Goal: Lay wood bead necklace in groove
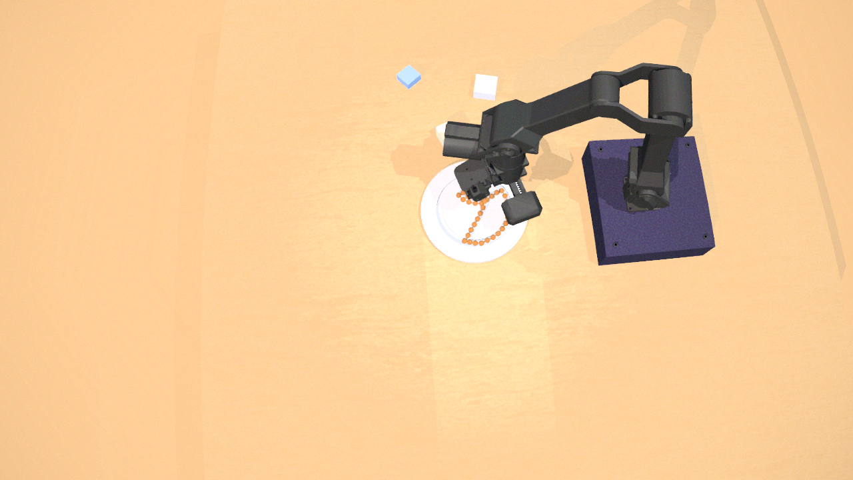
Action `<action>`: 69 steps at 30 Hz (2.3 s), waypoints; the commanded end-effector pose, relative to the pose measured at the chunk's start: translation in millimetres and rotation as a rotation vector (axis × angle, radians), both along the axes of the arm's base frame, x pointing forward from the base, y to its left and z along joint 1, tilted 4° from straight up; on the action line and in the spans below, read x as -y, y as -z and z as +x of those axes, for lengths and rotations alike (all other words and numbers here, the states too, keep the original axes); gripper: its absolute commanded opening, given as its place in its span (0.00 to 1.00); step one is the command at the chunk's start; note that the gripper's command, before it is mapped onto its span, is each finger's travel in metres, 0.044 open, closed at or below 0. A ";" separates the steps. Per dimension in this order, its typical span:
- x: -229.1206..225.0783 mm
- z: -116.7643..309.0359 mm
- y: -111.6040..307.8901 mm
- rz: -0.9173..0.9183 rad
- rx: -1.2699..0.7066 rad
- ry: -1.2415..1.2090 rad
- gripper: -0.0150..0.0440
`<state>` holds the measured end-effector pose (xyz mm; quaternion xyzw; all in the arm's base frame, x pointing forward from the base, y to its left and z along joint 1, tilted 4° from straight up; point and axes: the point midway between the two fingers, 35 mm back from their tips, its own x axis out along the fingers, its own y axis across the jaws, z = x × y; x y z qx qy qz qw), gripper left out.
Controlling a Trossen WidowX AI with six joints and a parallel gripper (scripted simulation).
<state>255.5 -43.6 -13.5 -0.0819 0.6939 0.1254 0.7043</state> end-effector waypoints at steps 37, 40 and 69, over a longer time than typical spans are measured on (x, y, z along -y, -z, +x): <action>-4.9 13.1 5.3 -0.007 0.030 -0.245 0.46; -5.2 12.6 9.1 -0.007 0.029 -0.246 0.46; -5.1 13.5 7.0 -0.006 0.030 -0.246 0.25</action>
